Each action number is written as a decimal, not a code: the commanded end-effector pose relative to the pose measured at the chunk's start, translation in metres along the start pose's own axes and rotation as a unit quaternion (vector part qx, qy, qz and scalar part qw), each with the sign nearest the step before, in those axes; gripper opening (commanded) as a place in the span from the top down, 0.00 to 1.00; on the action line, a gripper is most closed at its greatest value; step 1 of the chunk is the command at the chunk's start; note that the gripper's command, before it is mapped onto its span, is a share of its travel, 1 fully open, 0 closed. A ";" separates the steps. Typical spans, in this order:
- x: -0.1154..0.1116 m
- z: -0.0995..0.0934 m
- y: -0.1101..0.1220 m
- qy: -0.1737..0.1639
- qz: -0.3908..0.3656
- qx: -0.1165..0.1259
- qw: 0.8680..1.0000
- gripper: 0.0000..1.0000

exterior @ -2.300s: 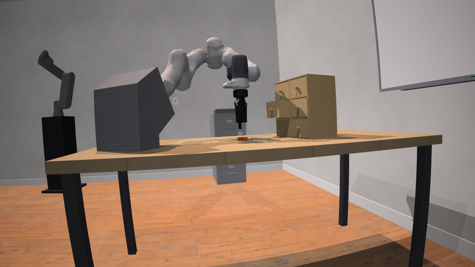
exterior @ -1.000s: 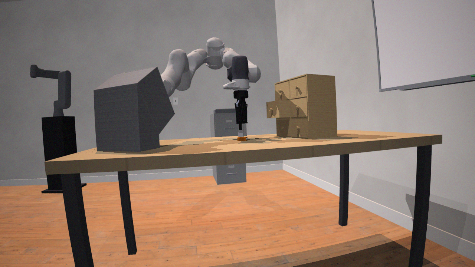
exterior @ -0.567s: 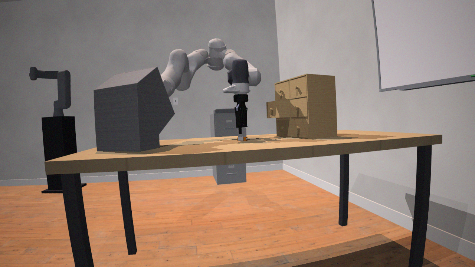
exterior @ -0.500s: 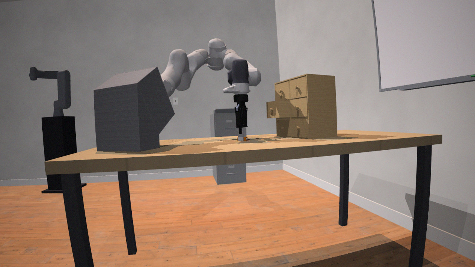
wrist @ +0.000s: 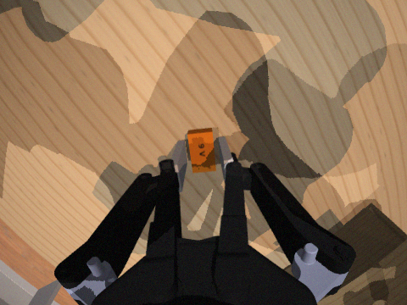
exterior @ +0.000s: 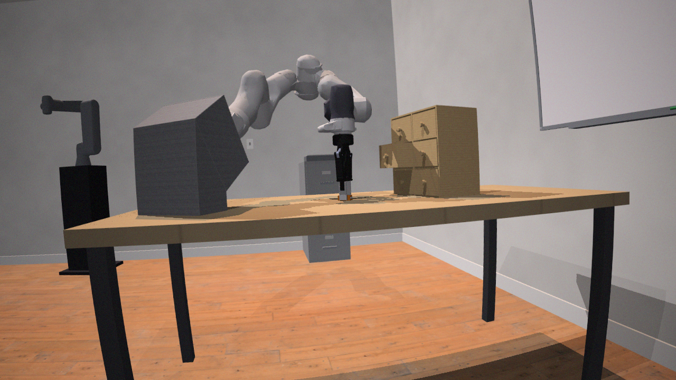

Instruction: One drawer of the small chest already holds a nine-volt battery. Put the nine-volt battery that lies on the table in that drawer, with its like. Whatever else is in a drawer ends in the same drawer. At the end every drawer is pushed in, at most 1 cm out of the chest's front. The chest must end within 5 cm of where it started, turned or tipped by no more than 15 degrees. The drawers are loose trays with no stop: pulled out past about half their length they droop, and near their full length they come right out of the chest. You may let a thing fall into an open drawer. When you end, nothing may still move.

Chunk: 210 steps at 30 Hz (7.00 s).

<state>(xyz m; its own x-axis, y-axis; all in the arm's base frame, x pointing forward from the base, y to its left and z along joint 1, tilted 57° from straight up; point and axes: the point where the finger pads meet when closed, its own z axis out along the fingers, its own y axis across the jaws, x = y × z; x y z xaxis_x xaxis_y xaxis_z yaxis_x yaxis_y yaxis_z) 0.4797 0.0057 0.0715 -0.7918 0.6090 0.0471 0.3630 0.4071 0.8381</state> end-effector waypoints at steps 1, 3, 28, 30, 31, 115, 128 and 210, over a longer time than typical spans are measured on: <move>-0.001 0.001 0.000 -0.001 -0.003 0.000 1.000 0.74; -0.001 0.001 0.000 -0.001 -0.003 0.000 1.000 0.86; -0.001 -0.010 0.000 -0.001 -0.003 0.000 1.000 0.86; -0.001 -0.028 0.000 -0.001 -0.003 0.000 1.000 0.86; -0.001 -0.040 0.000 -0.001 -0.003 0.000 1.000 0.86; -0.044 -0.213 0.049 -0.001 -0.355 0.001 0.935 0.86; -0.044 -0.232 0.049 -0.001 -0.355 0.001 0.935 0.86; -0.026 -0.217 0.033 -0.537 -0.291 -0.203 0.766 0.86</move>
<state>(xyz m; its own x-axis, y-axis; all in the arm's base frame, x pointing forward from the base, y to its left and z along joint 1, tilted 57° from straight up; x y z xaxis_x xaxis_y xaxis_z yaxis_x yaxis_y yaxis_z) 0.4044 -0.1403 0.2074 0.1296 0.7431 -0.6565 -0.2441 0.6657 0.7052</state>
